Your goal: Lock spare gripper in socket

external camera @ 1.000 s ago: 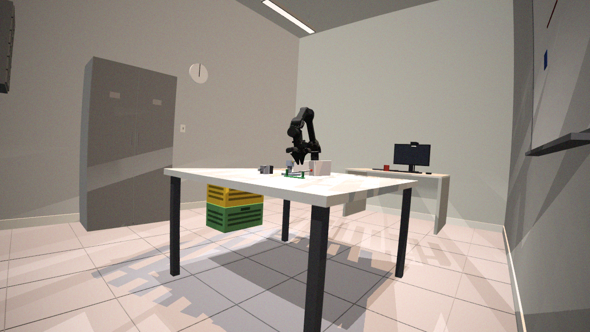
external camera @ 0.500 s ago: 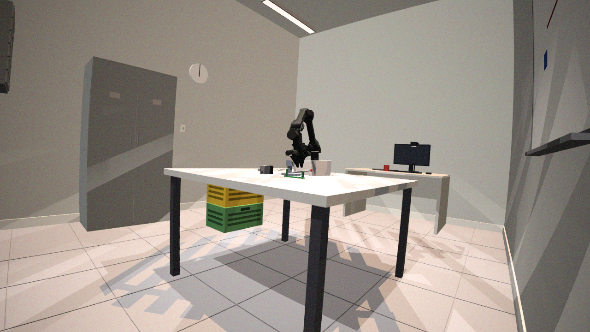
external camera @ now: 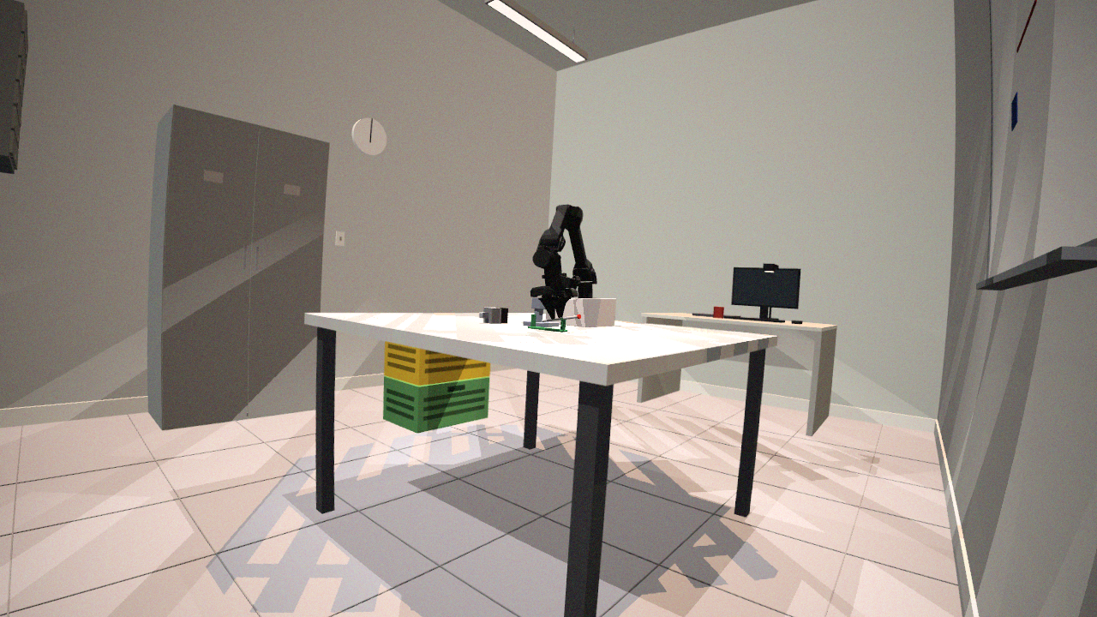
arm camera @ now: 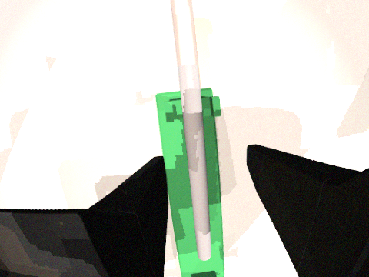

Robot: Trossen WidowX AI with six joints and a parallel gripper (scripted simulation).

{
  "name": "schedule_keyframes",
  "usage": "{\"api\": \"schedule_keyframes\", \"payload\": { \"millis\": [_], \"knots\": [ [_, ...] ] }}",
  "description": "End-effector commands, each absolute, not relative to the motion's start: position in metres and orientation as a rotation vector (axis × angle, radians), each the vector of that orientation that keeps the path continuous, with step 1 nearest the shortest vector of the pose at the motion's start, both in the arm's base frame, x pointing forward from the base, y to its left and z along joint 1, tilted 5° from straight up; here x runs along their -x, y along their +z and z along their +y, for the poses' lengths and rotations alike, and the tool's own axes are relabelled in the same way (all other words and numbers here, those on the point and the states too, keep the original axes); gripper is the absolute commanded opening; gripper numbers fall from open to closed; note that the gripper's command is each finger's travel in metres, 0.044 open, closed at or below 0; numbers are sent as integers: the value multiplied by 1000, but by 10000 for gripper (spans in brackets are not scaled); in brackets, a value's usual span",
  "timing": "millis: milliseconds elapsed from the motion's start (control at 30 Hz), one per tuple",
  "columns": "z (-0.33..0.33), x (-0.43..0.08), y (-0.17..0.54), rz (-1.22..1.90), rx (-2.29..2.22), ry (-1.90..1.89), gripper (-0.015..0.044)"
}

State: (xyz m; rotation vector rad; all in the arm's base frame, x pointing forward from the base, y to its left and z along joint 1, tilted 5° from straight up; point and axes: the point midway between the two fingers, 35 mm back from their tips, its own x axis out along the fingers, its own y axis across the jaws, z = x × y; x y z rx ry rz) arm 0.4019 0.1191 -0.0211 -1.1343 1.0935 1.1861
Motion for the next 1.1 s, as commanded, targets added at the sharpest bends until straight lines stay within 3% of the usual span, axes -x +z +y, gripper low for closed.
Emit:
{"api": "schedule_keyframes", "payload": {
  "millis": [0,633,833,1067],
  "knots": [
    [118,-399,-32,1100,1133,1200,180],
    [117,-399,-44,1100,1133,1200,180],
    [117,-399,-44,1100,1133,1200,23],
    [117,-399,-44,1100,1133,1200,0]
  ]
}}
